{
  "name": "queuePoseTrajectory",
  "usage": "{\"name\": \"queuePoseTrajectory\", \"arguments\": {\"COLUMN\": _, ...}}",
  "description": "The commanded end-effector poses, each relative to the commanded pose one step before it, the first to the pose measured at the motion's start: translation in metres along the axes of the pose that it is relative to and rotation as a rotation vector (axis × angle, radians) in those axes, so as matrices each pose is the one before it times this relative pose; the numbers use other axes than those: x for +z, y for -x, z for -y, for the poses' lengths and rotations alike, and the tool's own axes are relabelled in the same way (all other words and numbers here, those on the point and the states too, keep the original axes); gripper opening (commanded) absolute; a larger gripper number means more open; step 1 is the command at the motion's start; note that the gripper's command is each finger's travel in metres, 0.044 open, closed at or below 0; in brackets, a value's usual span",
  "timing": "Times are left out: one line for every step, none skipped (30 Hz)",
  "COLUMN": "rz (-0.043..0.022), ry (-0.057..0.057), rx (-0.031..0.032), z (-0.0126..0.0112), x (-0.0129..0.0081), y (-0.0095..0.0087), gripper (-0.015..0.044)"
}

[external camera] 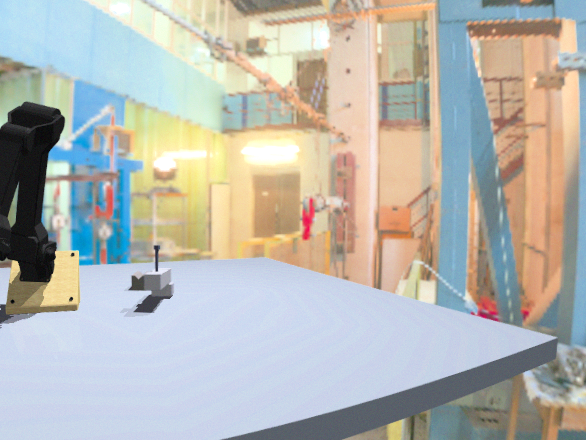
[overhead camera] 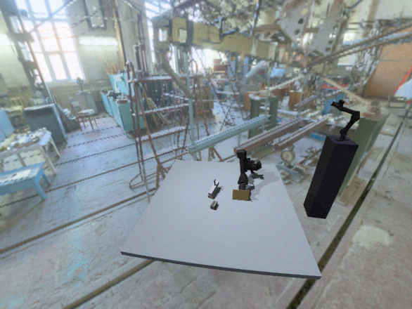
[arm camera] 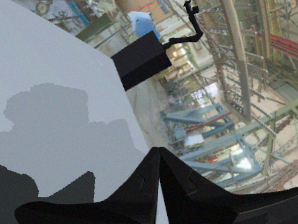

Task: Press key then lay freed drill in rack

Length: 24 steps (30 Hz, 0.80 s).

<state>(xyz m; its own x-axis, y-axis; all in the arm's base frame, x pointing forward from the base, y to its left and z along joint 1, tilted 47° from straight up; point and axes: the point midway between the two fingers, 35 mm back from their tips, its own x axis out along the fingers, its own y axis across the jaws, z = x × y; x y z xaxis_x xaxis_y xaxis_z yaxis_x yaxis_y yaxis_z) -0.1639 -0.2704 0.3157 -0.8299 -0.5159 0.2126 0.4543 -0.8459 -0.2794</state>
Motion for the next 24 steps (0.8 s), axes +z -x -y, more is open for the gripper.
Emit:
{"name": "queuePoseTrajectory", "arguments": {"rz": 0.03102, "ry": -0.0865, "rx": 0.18447, "z": -0.04625, "x": 0.02578, "y": 0.01629, "gripper": 0.0}}
{"name": "queuePoseTrajectory", "arguments": {"rz": 0.00586, "ry": -0.0235, "rx": 0.0514, "z": -0.01373, "x": 0.00605, "y": 0.00398, "gripper": 0.0}}
{"name": "queuePoseTrajectory", "arguments": {"rz": 0.00494, "ry": -0.0233, "rx": 0.05153, "z": -0.01391, "x": 0.00582, "y": 0.00399, "gripper": 0.0}}
{"name": "queuePoseTrajectory", "arguments": {"rz": 0.00401, "ry": -0.0231, "rx": 0.05164, "z": -0.01408, "x": 0.00559, "y": 0.004, "gripper": 0.0}}
{"name": "queuePoseTrajectory", "arguments": {"rz": 0.00307, "ry": -0.023, "rx": 0.05173, "z": -0.01425, "x": 0.00534, "y": 0.004, "gripper": 0.0}}
{"name": "queuePoseTrajectory", "arguments": {"rz": 0.00212, "ry": -0.0228, "rx": 0.0518, "z": -0.01441, "x": 0.00509, "y": 0.004, "gripper": 0.0}}
{"name": "queuePoseTrajectory", "arguments": {"rz": 0.00015, "ry": -0.0208, "rx": 0.049, "z": -0.01393, "x": 0.00423, "y": 0.0038, "gripper": 0.0}}
{"name": "queuePoseTrajectory", "arguments": {"rz": -0.00342, "ry": -0.0184, "rx": 0.04721, "z": -0.01398, "x": 0.0029, "y": 0.00375, "gripper": 0.0}}
{"name": "queuePoseTrajectory", "arguments": {"rz": -0.00607, "ry": -0.0167, "rx": 0.04634, "z": -0.01416, "x": 0.00194, "y": 0.00376, "gripper": 0.0}}
{"name": "queuePoseTrajectory", "arguments": {"rz": -0.00675, "ry": -0.0163, "rx": 0.04622, "z": -0.01425, "x": 0.00171, "y": 0.00379, "gripper": 0.0}}
{"name": "queuePoseTrajectory", "arguments": {"rz": -0.00742, "ry": -0.0159, "rx": 0.04609, "z": -0.01433, "x": 0.00148, "y": 0.00381, "gripper": 0.0}}
{"name": "queuePoseTrajectory", "arguments": {"rz": -0.00829, "ry": -0.0153, "rx": 0.04583, "z": -0.01442, "x": 0.00117, "y": 0.00383, "gripper": 0.0}}
{"name": "queuePoseTrajectory", "arguments": {"rz": -0.00937, "ry": -0.0146, "rx": 0.04542, "z": -0.01449, "x": 0.00076, "y": 0.00385, "gripper": 0.0}}
{"name": "queuePoseTrajectory", "arguments": {"rz": -0.01003, "ry": -0.0142, "rx": 0.04522, "z": -0.01456, "x": 0.00052, "y": 0.00387, "gripper": 0.0}}
{"name": "queuePoseTrajectory", "arguments": {"rz": -0.0107, "ry": -0.0137, "rx": 0.045, "z": -0.01462, "x": 0.00027, "y": 0.00389, "gripper": 0.0}}
{"name": "queuePoseTrajectory", "arguments": {"rz": -0.01137, "ry": -0.0132, "rx": 0.04476, "z": -0.01468, "x": 0.00002, "y": 0.00392, "gripper": 0.0}}
{"name": "queuePoseTrajectory", "arguments": {"rz": -0.01258, "ry": 0.0052, "rx": 0.04884, "z": -0.01495, "x": -0.0025, "y": 0.00513, "gripper": 0.0}}
{"name": "queuePoseTrajectory", "arguments": {"rz": -0.01242, "ry": 0.0057, "rx": 0.04847, "z": -0.01491, "x": -0.00251, "y": 0.00504, "gripper": 0.0}}
{"name": "queuePoseTrajectory", "arguments": {"rz": -0.01235, "ry": 0.0061, "rx": 0.04839, "z": -0.01495, "x": -0.00253, "y": 0.00498, "gripper": 0.0}}
{"name": "queuePoseTrajectory", "arguments": {"rz": -0.0122, "ry": 0.0067, "rx": 0.04651, "z": -0.01459, "x": -0.00201, "y": 0.00473, "gripper": 0.0}}
{"name": "queuePoseTrajectory", "arguments": {"rz": -0.01135, "ry": 0.0073, "rx": 0.03834, "z": -0.01259, "x": -0.00008, "y": 0.00383, "gripper": 0.0}}
{"name": "queuePoseTrajectory", "arguments": {"rz": -0.0111, "ry": 0.0078, "rx": 0.03695, "z": -0.01226, "x": 0.00023, "y": 0.00373, "gripper": 0.0}}
{"name": "queuePoseTrajectory", "arguments": {"rz": -0.01098, "ry": 0.0082, "rx": 0.03686, "z": -0.01225, "x": 0.00023, "y": 0.00377, "gripper": 0.0}}
{"name": "queuePoseTrajectory", "arguments": {"rz": -0.01086, "ry": 0.0086, "rx": 0.03676, "z": -0.01225, "x": 0.00023, "y": 0.00382, "gripper": 0.0}}
